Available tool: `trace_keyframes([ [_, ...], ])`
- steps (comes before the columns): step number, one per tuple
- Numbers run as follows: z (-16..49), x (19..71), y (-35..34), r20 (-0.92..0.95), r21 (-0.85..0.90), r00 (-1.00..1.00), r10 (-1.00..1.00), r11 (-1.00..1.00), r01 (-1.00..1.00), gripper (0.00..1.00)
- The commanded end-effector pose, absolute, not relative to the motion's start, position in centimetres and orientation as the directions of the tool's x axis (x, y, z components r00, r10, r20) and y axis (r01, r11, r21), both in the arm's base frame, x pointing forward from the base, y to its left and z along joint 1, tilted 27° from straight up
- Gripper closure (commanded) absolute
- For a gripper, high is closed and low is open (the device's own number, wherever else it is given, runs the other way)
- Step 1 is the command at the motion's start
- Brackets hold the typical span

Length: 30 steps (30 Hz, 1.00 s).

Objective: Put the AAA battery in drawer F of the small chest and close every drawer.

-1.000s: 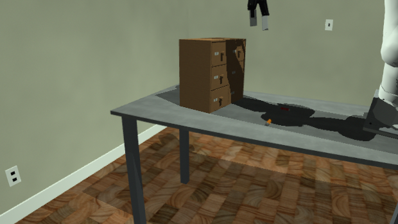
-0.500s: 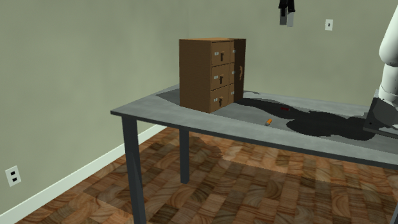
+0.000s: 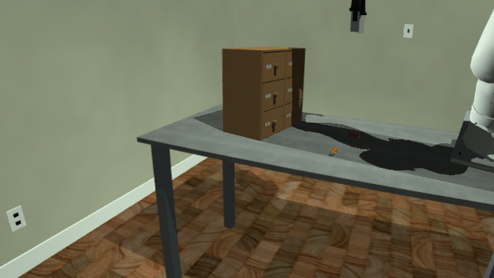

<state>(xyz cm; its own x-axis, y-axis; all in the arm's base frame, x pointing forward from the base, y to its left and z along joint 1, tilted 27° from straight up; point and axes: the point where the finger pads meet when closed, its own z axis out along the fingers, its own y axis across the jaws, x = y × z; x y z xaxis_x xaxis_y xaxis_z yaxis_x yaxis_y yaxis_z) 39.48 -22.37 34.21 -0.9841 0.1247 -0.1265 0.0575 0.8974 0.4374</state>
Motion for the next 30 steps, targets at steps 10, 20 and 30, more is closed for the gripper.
trace_keyframes([
  [10, 34.24, 39.53, -22.54, -0.143, 0.428, -0.985, 0.102, 0.903, 0.031, 0.0],
  [20, 34.24, 39.53, -22.54, -0.143, 0.428, -0.985, 0.102, 0.903, 0.031, 0.0],
  [30, 34.21, 39.53, -22.44, -0.138, 0.433, -0.985, 0.107, 0.901, 0.037, 0.0],
])
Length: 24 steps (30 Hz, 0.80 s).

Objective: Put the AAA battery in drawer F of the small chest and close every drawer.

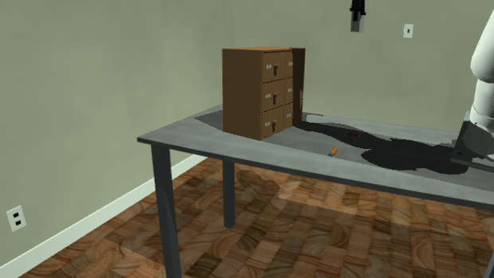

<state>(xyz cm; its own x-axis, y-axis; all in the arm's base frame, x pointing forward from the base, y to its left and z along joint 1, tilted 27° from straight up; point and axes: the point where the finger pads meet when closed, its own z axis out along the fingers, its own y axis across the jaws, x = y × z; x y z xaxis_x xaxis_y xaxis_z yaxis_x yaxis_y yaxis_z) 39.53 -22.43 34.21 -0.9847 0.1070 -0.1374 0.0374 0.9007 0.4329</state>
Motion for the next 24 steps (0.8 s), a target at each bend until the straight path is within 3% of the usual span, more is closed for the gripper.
trace_keyframes([
  [1, 34.2, 39.5, -22.4, -0.138, 0.433, -0.985, 0.107, 0.901, 0.037, 0.0],
  [24, 32.5, 41.2, -21.3, -0.124, 0.436, -0.983, 0.136, 0.897, 0.068, 0.0],
])
